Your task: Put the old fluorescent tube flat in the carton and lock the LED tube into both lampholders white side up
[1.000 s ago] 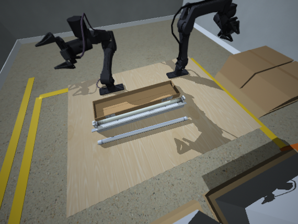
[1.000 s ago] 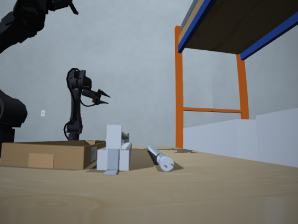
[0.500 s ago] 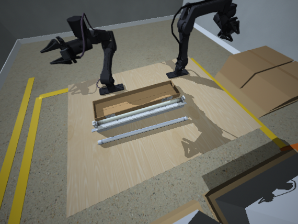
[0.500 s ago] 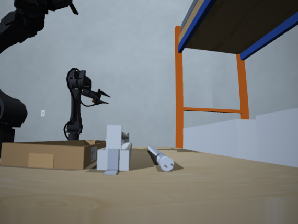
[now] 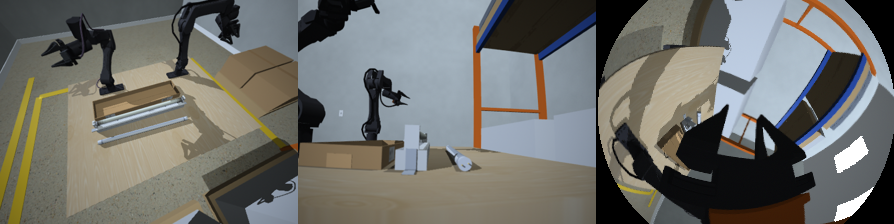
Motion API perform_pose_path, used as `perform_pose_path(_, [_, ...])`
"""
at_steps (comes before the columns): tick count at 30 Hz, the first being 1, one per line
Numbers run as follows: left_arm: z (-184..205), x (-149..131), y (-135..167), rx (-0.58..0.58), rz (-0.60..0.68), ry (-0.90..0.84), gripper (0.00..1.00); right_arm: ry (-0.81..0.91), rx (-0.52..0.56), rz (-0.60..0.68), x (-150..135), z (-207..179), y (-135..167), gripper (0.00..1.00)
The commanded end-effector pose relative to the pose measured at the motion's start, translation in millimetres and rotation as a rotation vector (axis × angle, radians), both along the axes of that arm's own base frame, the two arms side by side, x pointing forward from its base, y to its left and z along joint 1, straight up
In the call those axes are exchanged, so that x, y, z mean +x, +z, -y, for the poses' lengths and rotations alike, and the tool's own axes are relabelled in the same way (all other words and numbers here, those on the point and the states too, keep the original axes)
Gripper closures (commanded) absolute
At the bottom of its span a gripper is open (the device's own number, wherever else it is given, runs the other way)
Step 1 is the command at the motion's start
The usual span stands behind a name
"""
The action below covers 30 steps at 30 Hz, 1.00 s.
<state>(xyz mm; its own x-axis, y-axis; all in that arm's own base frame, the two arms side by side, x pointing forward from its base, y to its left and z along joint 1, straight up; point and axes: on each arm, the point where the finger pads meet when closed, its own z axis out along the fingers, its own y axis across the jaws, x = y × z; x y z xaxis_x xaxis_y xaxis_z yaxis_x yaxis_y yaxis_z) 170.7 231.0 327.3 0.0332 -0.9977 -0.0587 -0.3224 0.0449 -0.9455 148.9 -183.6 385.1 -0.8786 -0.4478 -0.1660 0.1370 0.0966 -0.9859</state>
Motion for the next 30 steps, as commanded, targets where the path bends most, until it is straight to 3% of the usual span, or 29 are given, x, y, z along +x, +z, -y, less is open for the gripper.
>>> perform_pose_path(1, [-0.9,12.9,-2.5,0.096,-0.052,-0.078,0.51,0.058,0.098,0.092,14.0,-5.6,-0.1,0.51])
perform_pose_path(6, [12.3,41.5,-22.3,0.180,-0.150,-0.242,0.51,0.117,0.278,0.203,40.6,-12.1,-16.2,0.51])
perform_pose_path(8, [12.3,41.5,-22.3,0.180,-0.150,-0.242,0.51,0.117,0.278,0.203,40.6,-12.1,-16.2,0.51])
perform_pose_path(11, [26.3,57.7,-31.6,0.209,-0.196,-0.343,0.51,0.150,0.379,0.260,57.1,-19.2,-24.4,0.51])
perform_pose_path(18, [63.1,110.2,-66.8,0.431,-0.329,-0.676,0.51,0.154,0.692,0.401,99.8,-39.7,-59.9,0.51])
perform_pose_path(19, [62.5,106.7,-61.7,0.413,-0.325,-0.657,0.51,0.152,0.707,0.430,95.1,-35.5,-50.6,0.51])
perform_pose_path(20, [72.6,114.6,-66.0,0.410,-0.320,-0.704,0.51,0.146,0.730,0.407,101.0,-36.5,-59.7,0.51])
perform_pose_path(23, [89.0,134.2,-78.7,0.514,-0.351,-0.827,0.51,0.141,0.879,0.442,118.2,-53.2,-76.5,0.51])
perform_pose_path(25, [89.0,134.2,-78.7,0.514,-0.351,-0.827,0.51,0.141,0.879,0.442,118.2,-53.2,-76.5,0.51])
perform_pose_path(30, [124.8,157.9,-97.6,0.644,-0.390,-1.024,0.51,0.079,1.081,0.507,137.9,-71.8,-98.6,0.51])
